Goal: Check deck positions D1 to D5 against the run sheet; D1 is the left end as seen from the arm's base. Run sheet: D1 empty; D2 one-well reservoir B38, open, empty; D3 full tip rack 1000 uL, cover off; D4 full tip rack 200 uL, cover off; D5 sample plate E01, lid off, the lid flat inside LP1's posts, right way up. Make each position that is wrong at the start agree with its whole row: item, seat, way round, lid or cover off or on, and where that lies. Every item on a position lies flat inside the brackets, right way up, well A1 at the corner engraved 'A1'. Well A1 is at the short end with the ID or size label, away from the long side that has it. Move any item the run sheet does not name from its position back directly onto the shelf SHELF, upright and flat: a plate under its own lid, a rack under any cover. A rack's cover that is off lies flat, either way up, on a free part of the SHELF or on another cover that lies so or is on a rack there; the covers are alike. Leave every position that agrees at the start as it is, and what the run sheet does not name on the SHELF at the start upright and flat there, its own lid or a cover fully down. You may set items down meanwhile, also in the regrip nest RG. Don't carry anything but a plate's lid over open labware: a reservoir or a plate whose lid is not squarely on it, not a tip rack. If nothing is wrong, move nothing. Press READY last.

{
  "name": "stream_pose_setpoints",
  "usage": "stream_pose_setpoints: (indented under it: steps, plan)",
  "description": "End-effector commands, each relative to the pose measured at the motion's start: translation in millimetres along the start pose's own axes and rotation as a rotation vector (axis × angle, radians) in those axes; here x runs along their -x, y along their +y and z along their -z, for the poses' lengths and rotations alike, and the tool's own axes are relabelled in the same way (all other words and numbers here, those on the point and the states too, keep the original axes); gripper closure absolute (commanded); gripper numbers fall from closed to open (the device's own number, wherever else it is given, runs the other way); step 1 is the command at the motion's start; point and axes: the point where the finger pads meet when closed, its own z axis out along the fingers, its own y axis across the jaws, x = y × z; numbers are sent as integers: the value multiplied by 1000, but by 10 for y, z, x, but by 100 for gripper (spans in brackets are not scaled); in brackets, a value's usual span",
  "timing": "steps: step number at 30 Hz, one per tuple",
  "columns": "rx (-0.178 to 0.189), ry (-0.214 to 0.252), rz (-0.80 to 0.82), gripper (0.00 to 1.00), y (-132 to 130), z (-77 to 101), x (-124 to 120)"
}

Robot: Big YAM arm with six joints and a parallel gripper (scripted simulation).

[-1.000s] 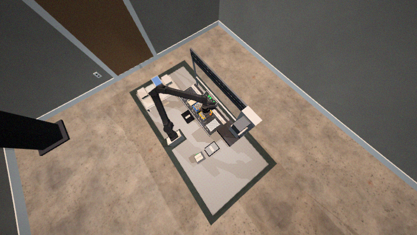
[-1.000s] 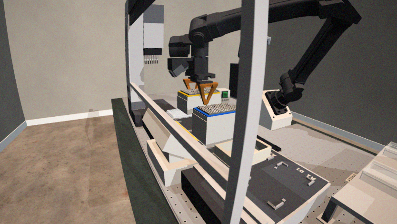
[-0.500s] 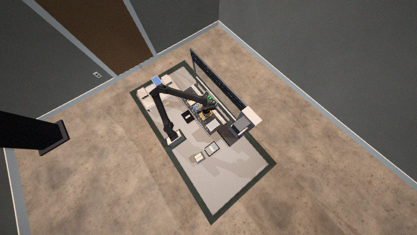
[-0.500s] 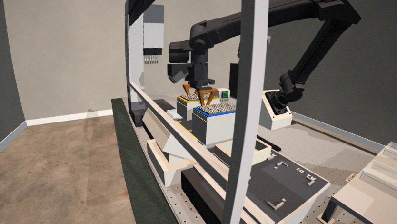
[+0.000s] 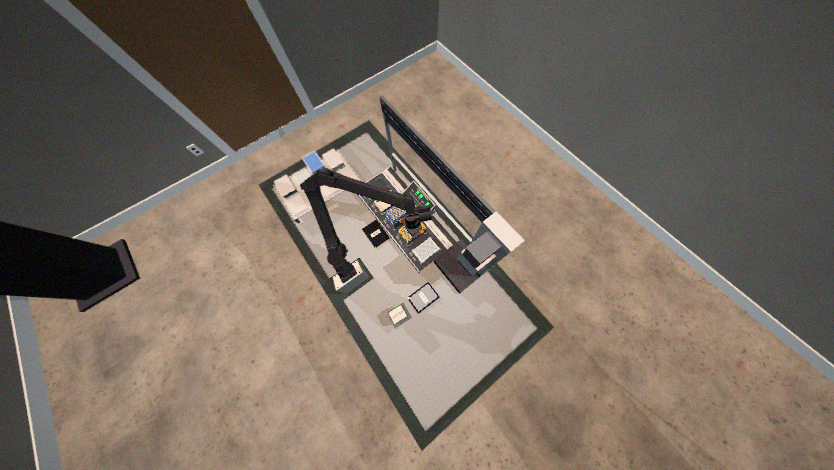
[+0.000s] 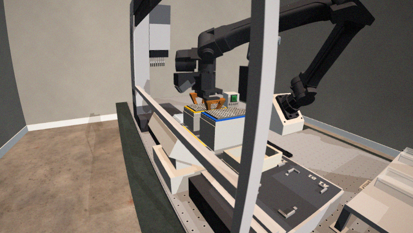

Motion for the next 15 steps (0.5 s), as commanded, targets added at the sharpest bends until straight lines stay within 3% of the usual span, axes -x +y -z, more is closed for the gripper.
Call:
stream_pose_setpoints:
  steps: [1,3,5,15]
  plan:
    - [-2,-5,-3,100,-17,-92,41]
    - [-2,-7,-5,100,-26,-117,39]
    - [-15,-53,-7,100,-121,68,179]
    - [-19,-53,10,100,-52,74,176]
